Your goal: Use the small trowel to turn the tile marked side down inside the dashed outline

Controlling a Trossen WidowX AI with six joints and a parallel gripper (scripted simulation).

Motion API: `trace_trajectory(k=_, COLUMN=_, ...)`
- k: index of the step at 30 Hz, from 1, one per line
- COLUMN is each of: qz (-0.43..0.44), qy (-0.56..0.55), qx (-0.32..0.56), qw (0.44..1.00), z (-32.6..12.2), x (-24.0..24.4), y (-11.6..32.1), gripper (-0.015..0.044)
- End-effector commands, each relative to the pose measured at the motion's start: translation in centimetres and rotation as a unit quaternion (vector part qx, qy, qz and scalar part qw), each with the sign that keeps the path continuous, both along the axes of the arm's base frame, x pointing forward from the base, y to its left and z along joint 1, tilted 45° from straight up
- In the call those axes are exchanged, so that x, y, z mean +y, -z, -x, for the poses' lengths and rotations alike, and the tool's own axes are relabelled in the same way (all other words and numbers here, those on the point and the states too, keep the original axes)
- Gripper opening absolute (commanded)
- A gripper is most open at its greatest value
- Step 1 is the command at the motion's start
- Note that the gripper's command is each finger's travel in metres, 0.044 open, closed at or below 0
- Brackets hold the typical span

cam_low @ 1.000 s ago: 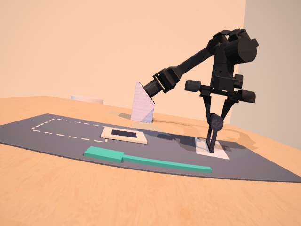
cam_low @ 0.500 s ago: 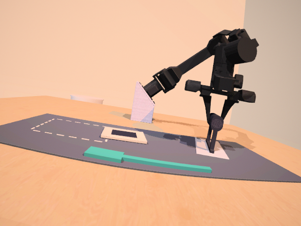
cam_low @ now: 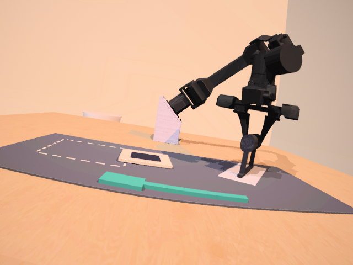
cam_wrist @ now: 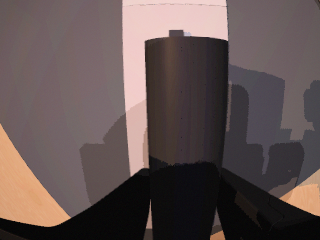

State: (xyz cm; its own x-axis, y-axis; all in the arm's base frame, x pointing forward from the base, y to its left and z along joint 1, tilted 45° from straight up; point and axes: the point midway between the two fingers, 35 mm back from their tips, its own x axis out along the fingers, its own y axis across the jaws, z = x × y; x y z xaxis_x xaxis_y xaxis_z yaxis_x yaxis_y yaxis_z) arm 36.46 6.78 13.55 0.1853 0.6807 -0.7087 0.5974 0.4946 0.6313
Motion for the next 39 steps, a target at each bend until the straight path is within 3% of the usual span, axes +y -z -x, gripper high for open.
trace_trajectory(k=1, qz=-0.017, qy=0.054, qx=0.055, qw=0.997, z=0.06, x=0.1, y=0.04, gripper=0.013)
trace_trajectory(k=26, qz=-0.081, qy=0.305, qx=0.297, qw=0.901, z=0.06, x=0.1, y=0.04, gripper=0.013)
trace_trajectory(k=39, qz=-0.083, qy=0.311, qx=0.303, qw=0.897, z=0.06, x=0.1, y=0.04, gripper=0.013)
